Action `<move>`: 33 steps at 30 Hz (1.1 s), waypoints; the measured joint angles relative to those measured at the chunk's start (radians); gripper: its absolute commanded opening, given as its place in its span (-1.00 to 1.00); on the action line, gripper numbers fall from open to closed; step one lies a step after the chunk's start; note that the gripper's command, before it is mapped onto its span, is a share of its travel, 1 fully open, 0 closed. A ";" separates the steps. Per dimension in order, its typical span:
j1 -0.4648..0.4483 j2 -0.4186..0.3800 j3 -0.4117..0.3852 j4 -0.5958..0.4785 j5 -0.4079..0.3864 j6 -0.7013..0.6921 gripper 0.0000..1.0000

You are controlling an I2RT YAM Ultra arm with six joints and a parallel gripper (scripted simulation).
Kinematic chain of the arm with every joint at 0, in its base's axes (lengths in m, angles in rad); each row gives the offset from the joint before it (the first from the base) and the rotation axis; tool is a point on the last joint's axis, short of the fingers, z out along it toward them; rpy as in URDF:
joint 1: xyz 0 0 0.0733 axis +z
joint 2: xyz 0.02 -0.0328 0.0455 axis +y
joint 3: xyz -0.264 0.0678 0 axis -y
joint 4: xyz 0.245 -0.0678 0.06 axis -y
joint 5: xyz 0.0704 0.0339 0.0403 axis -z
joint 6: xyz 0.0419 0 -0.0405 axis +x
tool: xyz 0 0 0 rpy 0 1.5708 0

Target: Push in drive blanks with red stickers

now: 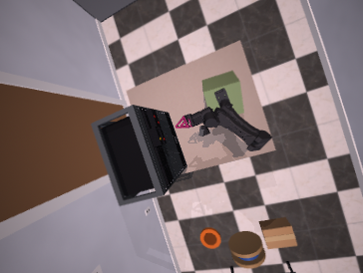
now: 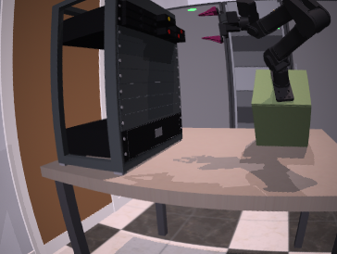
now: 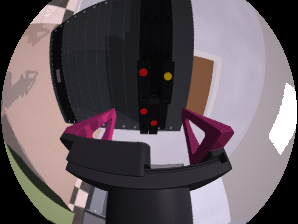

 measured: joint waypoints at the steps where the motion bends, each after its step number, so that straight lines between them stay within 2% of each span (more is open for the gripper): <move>1: 0.028 0.006 0.011 -0.009 0.024 -0.004 1.00; 9: 0.249 0.085 0.107 -0.056 0.230 -0.032 1.00; 18: 0.377 0.164 0.179 -0.070 0.391 -0.043 1.00; 24: 0.405 0.183 0.200 -0.071 0.447 -0.044 1.00; 33: 0.405 0.183 0.201 -0.072 0.470 -0.044 1.00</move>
